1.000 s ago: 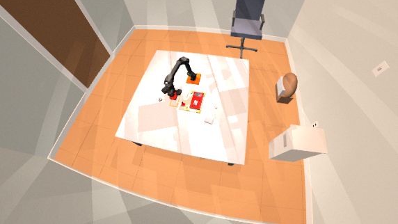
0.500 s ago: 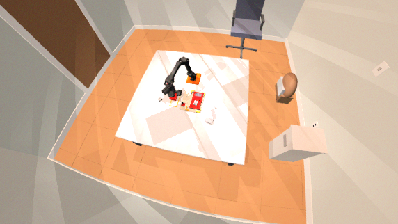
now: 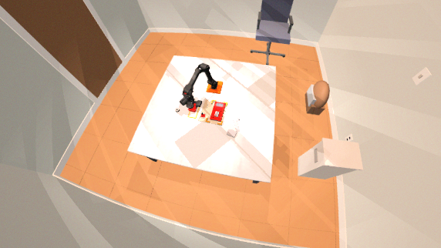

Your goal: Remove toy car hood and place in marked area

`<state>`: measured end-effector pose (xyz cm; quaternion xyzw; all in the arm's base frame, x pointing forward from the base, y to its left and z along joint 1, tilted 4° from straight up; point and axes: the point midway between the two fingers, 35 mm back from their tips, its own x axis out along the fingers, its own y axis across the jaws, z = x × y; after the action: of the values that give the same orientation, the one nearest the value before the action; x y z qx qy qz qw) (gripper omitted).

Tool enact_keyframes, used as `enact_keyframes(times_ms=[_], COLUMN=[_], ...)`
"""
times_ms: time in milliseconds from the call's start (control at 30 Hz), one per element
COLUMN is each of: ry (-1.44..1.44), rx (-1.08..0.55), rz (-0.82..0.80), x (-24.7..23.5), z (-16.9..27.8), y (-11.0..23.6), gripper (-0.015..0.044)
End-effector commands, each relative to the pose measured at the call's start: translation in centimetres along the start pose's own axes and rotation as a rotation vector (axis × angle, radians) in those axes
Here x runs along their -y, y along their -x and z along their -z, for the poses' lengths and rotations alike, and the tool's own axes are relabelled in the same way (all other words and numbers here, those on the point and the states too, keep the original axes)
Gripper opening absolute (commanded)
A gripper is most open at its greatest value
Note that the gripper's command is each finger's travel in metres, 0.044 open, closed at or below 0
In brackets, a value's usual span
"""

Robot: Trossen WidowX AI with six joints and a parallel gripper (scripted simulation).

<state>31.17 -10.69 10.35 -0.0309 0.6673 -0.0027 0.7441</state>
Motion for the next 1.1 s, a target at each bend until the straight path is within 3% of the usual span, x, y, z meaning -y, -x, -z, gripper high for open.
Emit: enact_keyframes(times_ms=[0,1067], ry=[0.003,0.003], rx=[-0.01,-0.01], rz=[-0.009,-0.009], x=[-0.1,-0.2], z=[0.2,0.4], y=[-0.7,-2.3], gripper=[0.0,0.0])
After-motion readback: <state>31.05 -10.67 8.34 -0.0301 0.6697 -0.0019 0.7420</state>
